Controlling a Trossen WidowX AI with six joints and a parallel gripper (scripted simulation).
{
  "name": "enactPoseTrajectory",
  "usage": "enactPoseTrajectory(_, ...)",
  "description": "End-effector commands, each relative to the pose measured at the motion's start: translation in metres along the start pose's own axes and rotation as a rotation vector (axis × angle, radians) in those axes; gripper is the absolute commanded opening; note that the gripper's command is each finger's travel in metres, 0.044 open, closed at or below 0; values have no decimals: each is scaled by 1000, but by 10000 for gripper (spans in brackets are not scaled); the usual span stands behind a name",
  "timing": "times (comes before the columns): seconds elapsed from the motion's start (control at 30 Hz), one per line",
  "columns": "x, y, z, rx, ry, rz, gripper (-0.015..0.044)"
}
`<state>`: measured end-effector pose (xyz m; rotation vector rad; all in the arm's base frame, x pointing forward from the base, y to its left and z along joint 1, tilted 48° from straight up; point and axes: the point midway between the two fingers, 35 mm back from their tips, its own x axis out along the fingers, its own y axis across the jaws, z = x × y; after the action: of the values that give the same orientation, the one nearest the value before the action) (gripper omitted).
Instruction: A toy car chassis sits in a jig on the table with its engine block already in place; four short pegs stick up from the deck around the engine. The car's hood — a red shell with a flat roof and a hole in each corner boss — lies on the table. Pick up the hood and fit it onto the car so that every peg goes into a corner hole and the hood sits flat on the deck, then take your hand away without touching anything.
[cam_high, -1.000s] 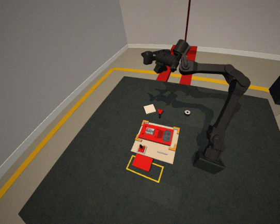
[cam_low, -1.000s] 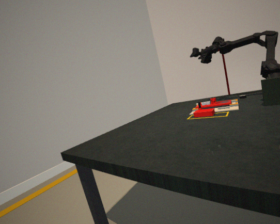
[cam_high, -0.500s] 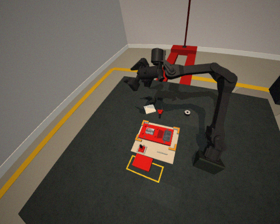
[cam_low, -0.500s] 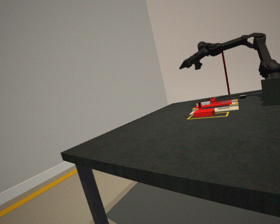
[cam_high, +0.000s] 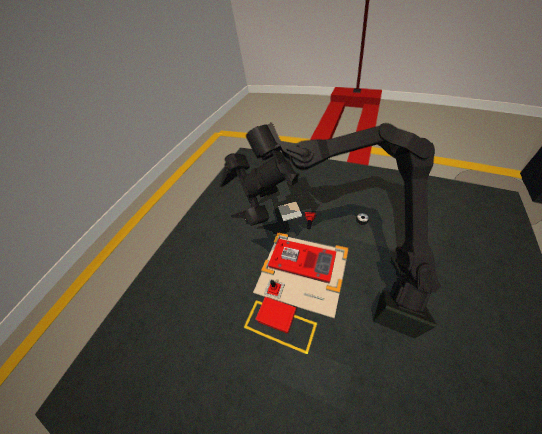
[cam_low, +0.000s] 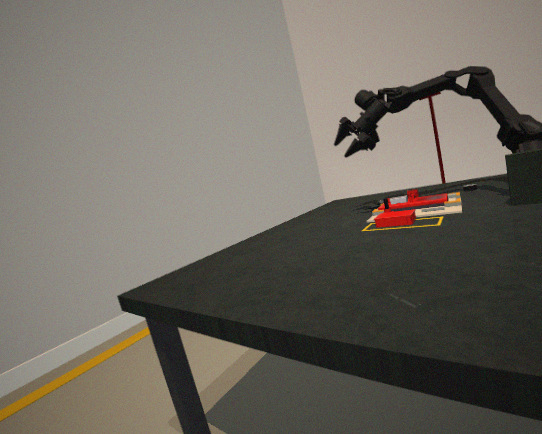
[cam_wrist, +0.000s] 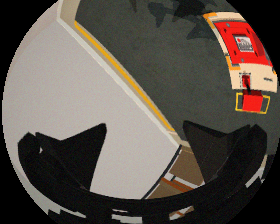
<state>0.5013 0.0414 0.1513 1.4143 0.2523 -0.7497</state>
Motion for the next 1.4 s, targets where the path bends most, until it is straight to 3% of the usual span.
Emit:
enactPoseTrajectory(0.0, 11, -35, -13, -196, -14, -116, 440)
enactPoseTrajectory(0.5, 20, -186, -38, -1087, 59, -622, 440)
enactPoseTrajectory(0.87, -9, -284, -24, -1874, 282, -1092, 440)
enactPoseTrajectory(1.37, -8, -293, -23, -1921, 302, -1123, 440)
